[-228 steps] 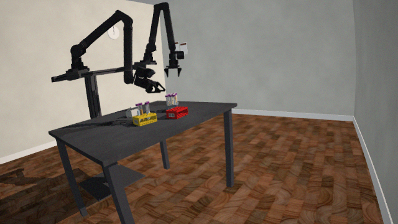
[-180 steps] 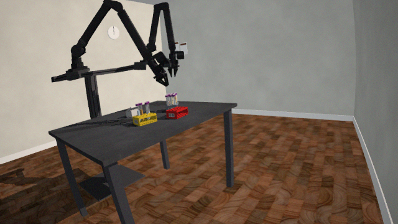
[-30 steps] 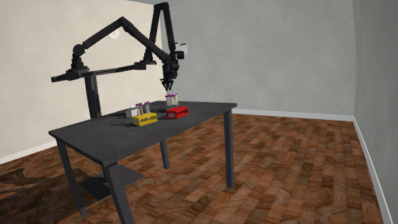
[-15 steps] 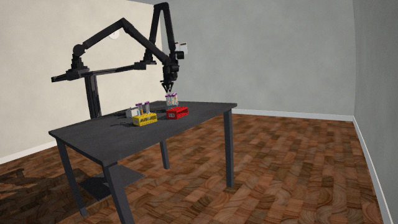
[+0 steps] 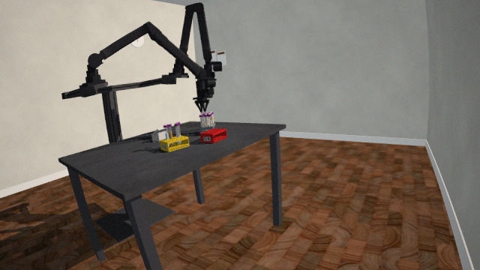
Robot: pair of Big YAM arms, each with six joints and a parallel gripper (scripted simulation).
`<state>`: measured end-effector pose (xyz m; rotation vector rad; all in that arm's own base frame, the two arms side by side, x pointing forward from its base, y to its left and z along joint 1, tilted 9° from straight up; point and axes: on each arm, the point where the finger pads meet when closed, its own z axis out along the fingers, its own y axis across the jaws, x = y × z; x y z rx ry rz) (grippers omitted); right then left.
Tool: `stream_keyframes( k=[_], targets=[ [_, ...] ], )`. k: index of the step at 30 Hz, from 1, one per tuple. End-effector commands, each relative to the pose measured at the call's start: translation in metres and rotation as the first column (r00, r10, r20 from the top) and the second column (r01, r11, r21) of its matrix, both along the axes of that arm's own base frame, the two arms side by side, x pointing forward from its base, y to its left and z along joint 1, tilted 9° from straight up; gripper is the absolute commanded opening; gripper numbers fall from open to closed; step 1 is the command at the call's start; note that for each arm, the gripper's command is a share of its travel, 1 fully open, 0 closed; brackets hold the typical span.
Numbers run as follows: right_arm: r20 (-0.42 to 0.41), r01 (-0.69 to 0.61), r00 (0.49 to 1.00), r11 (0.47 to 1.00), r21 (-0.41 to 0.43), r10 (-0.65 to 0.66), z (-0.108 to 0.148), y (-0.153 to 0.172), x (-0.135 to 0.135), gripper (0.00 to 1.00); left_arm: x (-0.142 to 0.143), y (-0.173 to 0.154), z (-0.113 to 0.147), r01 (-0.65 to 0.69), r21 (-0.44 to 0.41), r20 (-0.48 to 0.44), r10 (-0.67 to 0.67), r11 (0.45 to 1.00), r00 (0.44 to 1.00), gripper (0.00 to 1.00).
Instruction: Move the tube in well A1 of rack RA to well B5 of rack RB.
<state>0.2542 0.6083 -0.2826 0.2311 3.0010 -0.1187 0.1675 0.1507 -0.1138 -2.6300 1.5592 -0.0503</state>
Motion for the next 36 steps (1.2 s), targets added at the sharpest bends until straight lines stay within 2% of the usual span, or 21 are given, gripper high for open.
stream_keyframes(
  k=[1,10,12,36],
  targets=[
    [0.015,-0.010,1.000,0.999,0.036,0.010,0.001,0.017,0.012,0.30,0.002,0.002,0.001,0.000,0.004,0.005,0.000,1.000,1.000,0.30],
    [0.016,-0.010,1.000,0.999,0.039,0.009,0.006,0.020,0.014,0.30,0.002,0.002,0.001,0.000,0.004,0.005,0.000,1.000,1.000,0.30],
    [0.011,-0.011,1.000,1.000,0.026,0.011,-0.002,0.016,0.011,0.30,0.002,0.002,0.001,0.000,0.004,0.005,0.000,1.000,1.000,0.30],
    [0.017,-0.010,1.000,0.999,0.040,0.009,-0.010,0.018,0.014,0.30,0.002,0.002,0.001,0.000,0.004,0.005,0.000,1.000,1.000,0.30]
  ],
)
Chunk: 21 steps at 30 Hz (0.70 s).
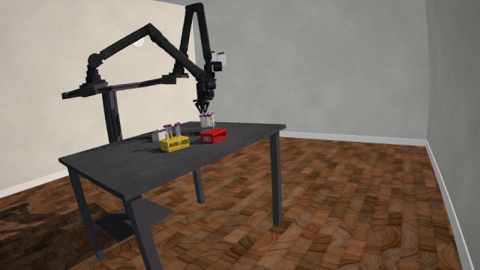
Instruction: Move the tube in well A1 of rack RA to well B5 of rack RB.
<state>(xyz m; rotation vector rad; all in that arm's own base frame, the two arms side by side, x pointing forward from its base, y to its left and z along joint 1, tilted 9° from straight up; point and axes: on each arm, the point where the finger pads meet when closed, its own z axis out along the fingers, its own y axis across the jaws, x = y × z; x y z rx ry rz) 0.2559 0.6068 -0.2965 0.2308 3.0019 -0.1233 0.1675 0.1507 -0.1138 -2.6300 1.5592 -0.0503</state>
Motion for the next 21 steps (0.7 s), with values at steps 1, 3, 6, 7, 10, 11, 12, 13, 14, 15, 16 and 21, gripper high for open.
stream_keyframes(
  k=[1,3,6,7,10,11,12,13,14,15,16,21],
  targets=[
    [0.021,-0.011,1.000,0.999,0.050,0.010,0.0109,0.0233,0.0138,0.30,0.0019,0.0018,0.0009,0.000,0.004,0.005,0.000,1.000,1.000,0.30],
    [0.022,-0.011,1.000,0.998,0.054,0.010,0.0153,0.0254,0.0143,0.30,0.0019,0.0018,0.0009,0.000,0.004,0.005,0.000,1.000,1.000,0.30],
    [0.022,-0.011,1.000,0.999,0.053,0.010,0.0163,0.0255,0.0142,0.00,0.0019,0.0018,0.0009,0.000,0.004,0.005,0.000,1.000,1.000,0.30],
    [0.022,-0.011,1.000,0.999,0.053,0.010,0.0163,0.0255,0.0142,0.00,0.0019,0.0018,0.0009,0.000,0.004,0.005,0.000,1.000,1.000,0.30],
    [0.022,-0.011,1.000,0.999,0.053,0.010,0.0162,0.0255,0.0142,0.00,0.0019,0.0018,0.0009,0.000,0.004,0.005,0.000,1.000,1.000,0.30],
    [0.022,-0.011,1.000,0.999,0.053,0.010,0.0162,0.0255,0.0142,0.00,0.0019,0.0018,0.0009,0.000,0.004,0.005,0.000,1.000,1.000,0.30],
    [0.022,-0.011,1.000,0.999,0.053,0.010,0.0162,0.0255,0.0142,0.00,0.0019,0.0018,0.0009,0.000,0.004,0.005,0.000,1.000,1.000,0.30],
    [0.022,-0.011,1.000,0.999,0.053,0.010,0.0162,0.0255,0.0142,0.00,0.0019,0.0018,0.0009,0.000,0.004,0.005,0.000,1.000,1.000,0.30],
    [0.022,-0.011,1.000,0.999,0.053,0.010,0.0162,0.0255,0.0142,0.00,0.0019,0.0018,0.0009,0.000,0.004,0.005,0.000,1.000,1.000,0.30],
    [0.022,-0.011,1.000,0.999,0.053,0.010,0.0162,0.0255,0.0142,0.00,0.0019,0.0018,0.0009,0.000,0.004,0.005,0.000,1.000,1.000,0.30],
    [0.022,-0.011,1.000,0.999,0.053,0.010,0.0162,0.0255,0.0142,0.00,0.0019,0.0018,0.0009,0.000,0.004,0.005,0.000,1.000,1.000,0.30],
    [0.022,-0.011,1.000,0.999,0.053,0.010,0.0162,0.0255,0.0142,0.00,0.0019,0.0018,0.0009,0.000,0.004,0.005,0.000,1.000,1.000,0.30]
  ],
)
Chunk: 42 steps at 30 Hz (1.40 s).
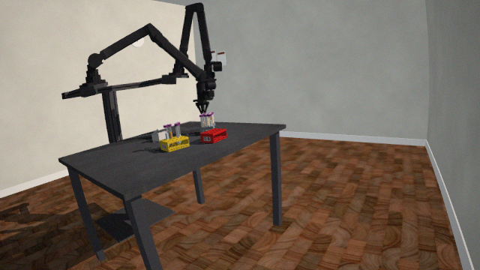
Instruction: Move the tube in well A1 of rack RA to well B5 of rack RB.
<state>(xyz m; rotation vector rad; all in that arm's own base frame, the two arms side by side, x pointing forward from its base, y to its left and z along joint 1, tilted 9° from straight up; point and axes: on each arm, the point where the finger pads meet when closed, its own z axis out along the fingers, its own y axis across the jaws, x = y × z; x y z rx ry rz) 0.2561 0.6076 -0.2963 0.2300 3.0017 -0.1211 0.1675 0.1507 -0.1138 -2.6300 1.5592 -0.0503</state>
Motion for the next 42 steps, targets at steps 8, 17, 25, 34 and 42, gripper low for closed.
stream_keyframes(
  k=[8,17,25,34,42],
  targets=[
    [0.022,-0.011,1.000,0.999,0.051,0.010,0.016,0.025,0.014,0.00,0.002,0.002,0.001,0.000,0.004,0.005,0.000,1.000,1.000,0.30],
    [0.029,-0.012,1.000,0.998,0.069,0.010,0.034,0.033,0.016,0.00,0.002,0.002,0.001,0.000,0.004,0.005,0.000,1.000,1.000,0.30],
    [0.020,-0.015,1.000,0.999,0.047,0.014,0.035,0.024,0.010,0.00,0.002,0.002,0.001,0.000,0.004,0.005,0.000,1.000,1.000,0.30],
    [0.014,-0.020,1.000,0.999,0.033,0.020,0.036,0.020,0.003,0.00,0.002,0.002,0.001,0.000,0.004,0.005,0.000,1.000,1.000,0.30],
    [0.013,-0.020,1.000,0.999,0.030,0.020,0.038,0.020,-0.002,0.00,0.002,0.002,0.001,0.000,0.004,0.005,0.000,1.000,1.000,0.30]
  ],
)
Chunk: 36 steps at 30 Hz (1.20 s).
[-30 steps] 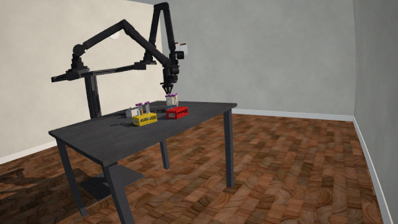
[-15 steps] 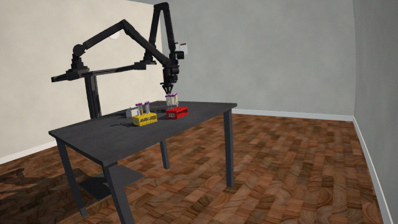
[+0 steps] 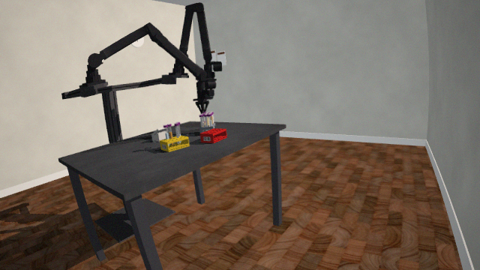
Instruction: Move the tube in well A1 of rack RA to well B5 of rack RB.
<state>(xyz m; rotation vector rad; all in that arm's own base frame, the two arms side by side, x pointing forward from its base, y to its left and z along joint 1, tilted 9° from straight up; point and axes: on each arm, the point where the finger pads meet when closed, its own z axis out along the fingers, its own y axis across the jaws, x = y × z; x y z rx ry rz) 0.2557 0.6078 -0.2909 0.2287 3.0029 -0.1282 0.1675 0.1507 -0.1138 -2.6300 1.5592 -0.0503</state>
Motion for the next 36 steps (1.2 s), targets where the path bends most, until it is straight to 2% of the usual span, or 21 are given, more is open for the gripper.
stream_keyframes(
  k=[1,13,14,18,21,23,26,30,31,36],
  targets=[
    [0.015,-0.019,1.000,0.999,0.036,0.018,0.034,0.021,-0.001,0.00,0.002,0.002,0.001,0.000,0.004,0.005,0.000,1.000,1.000,0.30],
    [0.014,-0.012,1.000,0.999,0.033,0.012,0.041,0.020,-0.003,0.00,0.002,0.002,0.001,0.000,0.004,0.005,0.000,1.000,1.000,0.30],
    [0.023,-0.009,1.000,0.998,0.058,0.008,0.050,0.032,0.004,0.00,0.002,0.002,0.001,0.000,0.004,0.005,0.000,1.000,1.000,0.30],
    [0.013,-0.009,1.000,0.999,0.031,0.008,0.046,0.019,-0.004,0.00,0.002,0.002,0.001,0.000,0.004,0.005,0.000,1.000,1.000,0.30],
    [0.020,-0.006,1.000,0.999,0.049,0.005,0.055,0.029,-0.002,0.00,0.002,0.002,0.001,0.000,0.004,0.005,0.000,1.000,1.000,0.30],
    [0.014,-0.001,1.000,0.999,0.033,0.001,0.052,0.020,-0.003,0.00,0.002,0.002,0.001,0.000,0.004,0.005,0.000,1.000,1.000,0.30],
    [0.019,-0.001,1.000,0.999,0.049,0.000,0.060,0.027,-0.001,0.00,0.002,0.002,0.001,0.000,0.004,0.005,0.000,1.000,1.000,0.30],
    [0.014,-0.003,1.000,0.999,0.034,0.003,0.057,0.021,-0.005,0.00,0.002,0.002,0.001,0.000,0.004,0.005,0.000,1.000,1.000,0.30],
    [0.024,-0.004,1.000,0.998,0.061,0.003,0.067,0.034,-0.001,0.00,0.002,0.002,0.001,0.000,0.004,0.005,0.000,1.000,1.000,0.30],
    [0.013,-0.005,1.000,0.999,0.032,0.005,0.062,0.020,-0.008,0.00,0.002,0.002,0.001,0.000,0.004,0.005,0.000,1.000,1.000,0.30]
  ],
)
